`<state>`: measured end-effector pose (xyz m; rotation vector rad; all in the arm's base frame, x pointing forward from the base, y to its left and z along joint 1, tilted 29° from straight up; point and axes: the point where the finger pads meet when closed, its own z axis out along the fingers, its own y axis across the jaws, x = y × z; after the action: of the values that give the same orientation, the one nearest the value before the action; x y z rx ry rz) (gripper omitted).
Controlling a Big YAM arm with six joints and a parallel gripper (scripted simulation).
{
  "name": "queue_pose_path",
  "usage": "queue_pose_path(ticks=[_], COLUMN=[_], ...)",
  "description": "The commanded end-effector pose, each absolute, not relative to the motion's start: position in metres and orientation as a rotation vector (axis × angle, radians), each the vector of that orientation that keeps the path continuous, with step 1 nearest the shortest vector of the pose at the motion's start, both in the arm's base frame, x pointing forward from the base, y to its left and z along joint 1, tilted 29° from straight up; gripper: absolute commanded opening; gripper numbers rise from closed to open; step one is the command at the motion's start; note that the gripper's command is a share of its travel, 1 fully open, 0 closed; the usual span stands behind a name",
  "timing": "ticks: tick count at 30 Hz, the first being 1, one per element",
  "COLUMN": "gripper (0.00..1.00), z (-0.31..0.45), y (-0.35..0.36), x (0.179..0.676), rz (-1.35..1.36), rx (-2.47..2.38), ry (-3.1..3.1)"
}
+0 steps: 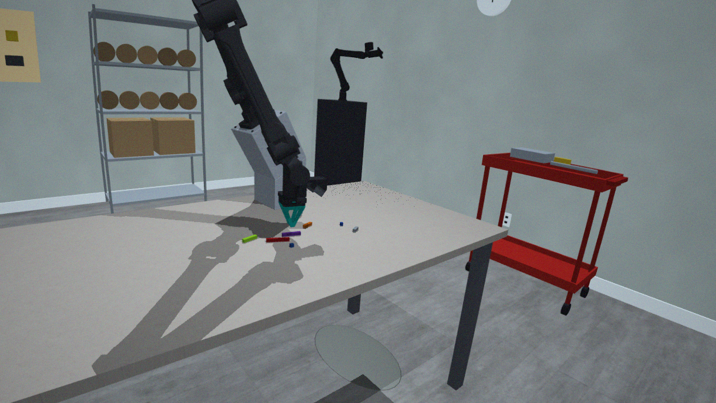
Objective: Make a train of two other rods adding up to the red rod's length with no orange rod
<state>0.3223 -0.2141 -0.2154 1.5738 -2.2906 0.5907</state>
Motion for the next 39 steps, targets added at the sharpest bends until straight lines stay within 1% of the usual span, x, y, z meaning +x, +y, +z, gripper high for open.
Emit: queue_pose_path(ticks=[1,39], gripper=[0.24,0.24], z=[-0.2274,-0.2352], y=[-0.2186,-0.2199], x=[0.3186,0.3183], rz=[0.577,0.577], rx=[1.579,1.586], ry=[-2.287,-2.283])
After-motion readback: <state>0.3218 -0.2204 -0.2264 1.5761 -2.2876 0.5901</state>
